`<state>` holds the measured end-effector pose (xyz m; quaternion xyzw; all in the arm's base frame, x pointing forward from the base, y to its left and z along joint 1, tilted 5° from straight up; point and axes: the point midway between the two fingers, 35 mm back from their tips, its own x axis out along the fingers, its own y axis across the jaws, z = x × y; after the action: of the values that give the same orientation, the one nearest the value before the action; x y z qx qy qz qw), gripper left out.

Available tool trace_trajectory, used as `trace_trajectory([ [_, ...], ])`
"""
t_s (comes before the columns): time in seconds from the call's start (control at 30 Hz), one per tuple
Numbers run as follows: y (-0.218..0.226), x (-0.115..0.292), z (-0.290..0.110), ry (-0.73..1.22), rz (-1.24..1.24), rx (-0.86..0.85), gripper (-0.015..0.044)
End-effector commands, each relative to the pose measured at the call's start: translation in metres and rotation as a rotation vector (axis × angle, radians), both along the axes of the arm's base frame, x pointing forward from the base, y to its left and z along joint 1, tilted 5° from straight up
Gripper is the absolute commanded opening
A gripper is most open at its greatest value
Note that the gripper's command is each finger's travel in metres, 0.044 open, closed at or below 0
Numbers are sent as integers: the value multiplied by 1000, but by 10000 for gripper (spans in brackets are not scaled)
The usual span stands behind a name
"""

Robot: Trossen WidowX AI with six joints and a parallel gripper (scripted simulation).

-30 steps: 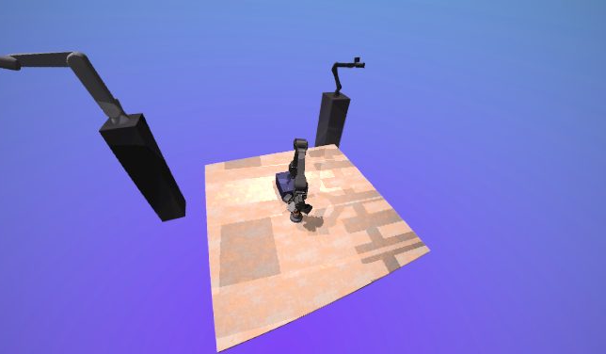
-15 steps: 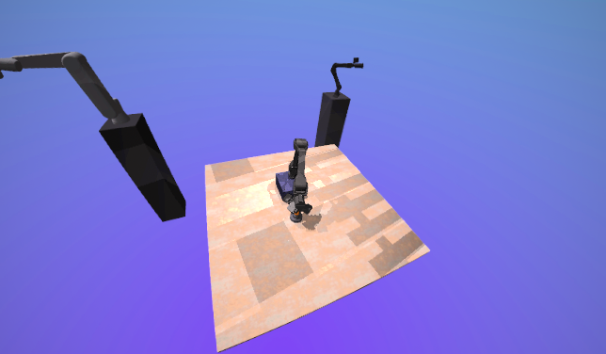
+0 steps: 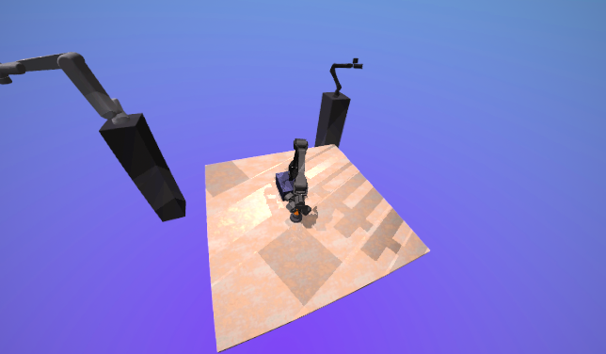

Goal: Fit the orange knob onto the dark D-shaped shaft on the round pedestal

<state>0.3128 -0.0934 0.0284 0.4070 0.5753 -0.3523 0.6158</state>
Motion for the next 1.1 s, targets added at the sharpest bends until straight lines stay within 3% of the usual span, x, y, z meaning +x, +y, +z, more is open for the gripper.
trace_trajectory([
  [0.0,0,1,-1,-3,-29,1,0],
  [1.07,0,-1,-2,-3,-29,1,0],
])
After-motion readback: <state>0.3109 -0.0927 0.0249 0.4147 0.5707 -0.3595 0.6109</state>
